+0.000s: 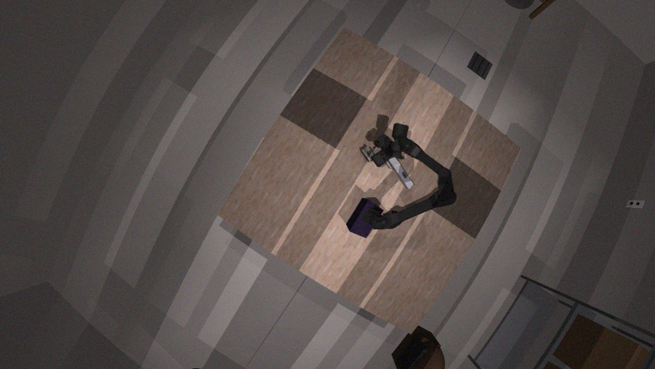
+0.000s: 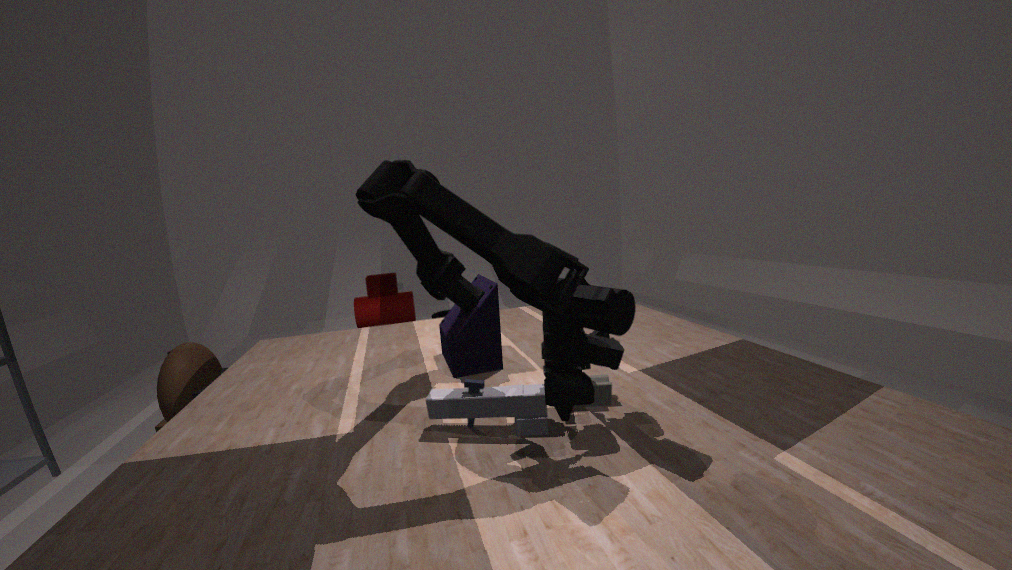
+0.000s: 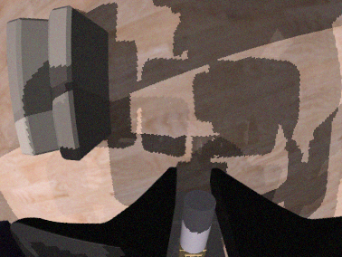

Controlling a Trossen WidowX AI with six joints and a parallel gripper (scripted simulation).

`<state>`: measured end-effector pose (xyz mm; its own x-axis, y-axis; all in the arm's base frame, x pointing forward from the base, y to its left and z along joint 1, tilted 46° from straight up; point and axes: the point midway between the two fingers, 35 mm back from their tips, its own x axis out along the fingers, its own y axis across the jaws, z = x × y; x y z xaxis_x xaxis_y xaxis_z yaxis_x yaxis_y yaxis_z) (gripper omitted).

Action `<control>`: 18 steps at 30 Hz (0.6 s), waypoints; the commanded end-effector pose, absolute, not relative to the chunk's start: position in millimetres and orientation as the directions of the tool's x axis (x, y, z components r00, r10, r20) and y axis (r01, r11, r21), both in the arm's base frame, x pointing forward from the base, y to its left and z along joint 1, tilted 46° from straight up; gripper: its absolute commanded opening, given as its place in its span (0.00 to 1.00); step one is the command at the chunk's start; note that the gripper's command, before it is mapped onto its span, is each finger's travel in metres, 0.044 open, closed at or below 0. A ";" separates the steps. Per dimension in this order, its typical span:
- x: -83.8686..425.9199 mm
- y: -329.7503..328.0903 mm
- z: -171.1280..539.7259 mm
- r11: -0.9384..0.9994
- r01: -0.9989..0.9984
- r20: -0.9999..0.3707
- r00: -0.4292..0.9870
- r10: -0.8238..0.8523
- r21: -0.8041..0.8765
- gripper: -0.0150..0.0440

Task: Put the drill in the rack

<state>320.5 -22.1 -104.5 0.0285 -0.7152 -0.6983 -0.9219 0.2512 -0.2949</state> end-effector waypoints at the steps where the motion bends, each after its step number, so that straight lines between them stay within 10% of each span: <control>1: 320.7 -22.0 -104.3 0.252 -0.922 -0.698 0.028 -0.715 -0.295 0.28; 18: 324.7 -13.5 -112.4 0.248 -0.924 -0.695 0.026 -0.719 -0.292 0.25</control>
